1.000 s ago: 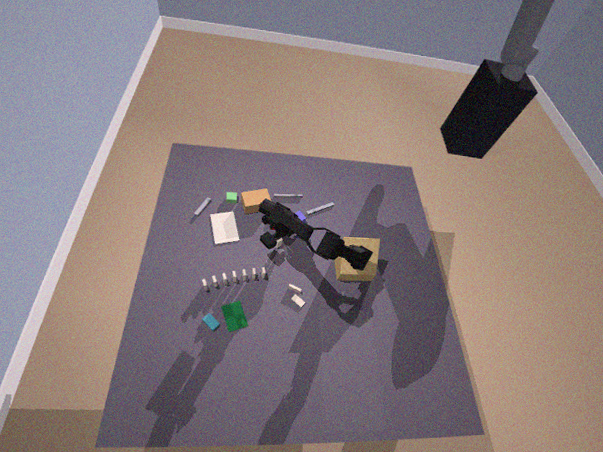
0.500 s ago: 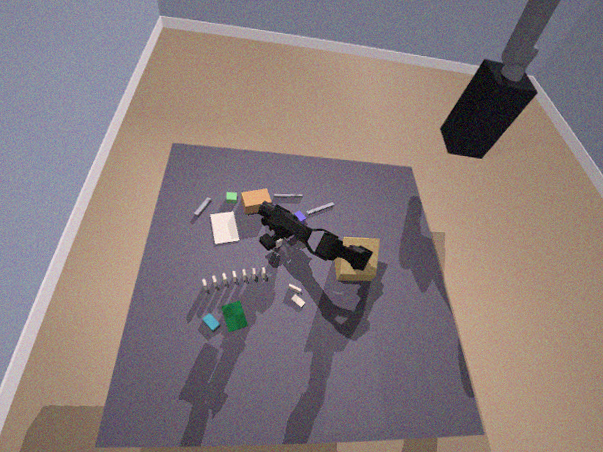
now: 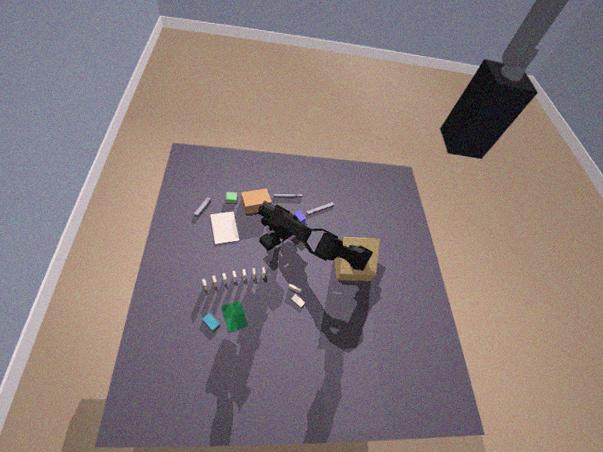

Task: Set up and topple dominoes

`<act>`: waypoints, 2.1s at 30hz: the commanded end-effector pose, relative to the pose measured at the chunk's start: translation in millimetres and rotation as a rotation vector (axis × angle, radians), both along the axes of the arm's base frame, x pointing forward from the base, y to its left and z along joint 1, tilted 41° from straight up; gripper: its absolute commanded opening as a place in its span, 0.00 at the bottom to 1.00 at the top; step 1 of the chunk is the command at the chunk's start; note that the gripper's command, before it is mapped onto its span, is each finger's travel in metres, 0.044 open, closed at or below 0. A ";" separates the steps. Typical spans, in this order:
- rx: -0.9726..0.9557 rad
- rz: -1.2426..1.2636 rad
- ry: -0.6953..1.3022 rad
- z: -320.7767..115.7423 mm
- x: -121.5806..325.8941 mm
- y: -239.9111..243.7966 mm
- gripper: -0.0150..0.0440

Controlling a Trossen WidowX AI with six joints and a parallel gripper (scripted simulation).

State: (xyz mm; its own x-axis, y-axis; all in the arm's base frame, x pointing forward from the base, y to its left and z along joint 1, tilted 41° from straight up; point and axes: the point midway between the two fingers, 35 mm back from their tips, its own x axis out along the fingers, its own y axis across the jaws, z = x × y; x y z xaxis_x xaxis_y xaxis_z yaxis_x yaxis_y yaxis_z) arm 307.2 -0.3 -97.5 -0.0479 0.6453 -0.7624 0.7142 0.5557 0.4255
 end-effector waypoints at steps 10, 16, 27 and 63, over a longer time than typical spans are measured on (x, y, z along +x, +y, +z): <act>-0.006 -0.003 0.002 52.4 10.7 -49.8 0.44; -0.005 0.000 0.001 100.8 6.8 -86.8 0.44; 0.030 0.549 -0.463 162.2 23.5 -14.8 0.44; 0.060 0.790 -0.672 91.7 15.3 103.6 0.44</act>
State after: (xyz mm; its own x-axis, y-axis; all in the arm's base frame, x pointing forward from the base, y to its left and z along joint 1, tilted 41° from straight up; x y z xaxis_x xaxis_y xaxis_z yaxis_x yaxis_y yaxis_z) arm 323.0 101.9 -2.5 -0.0491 0.6498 -0.7585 -0.2472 0.7279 0.6396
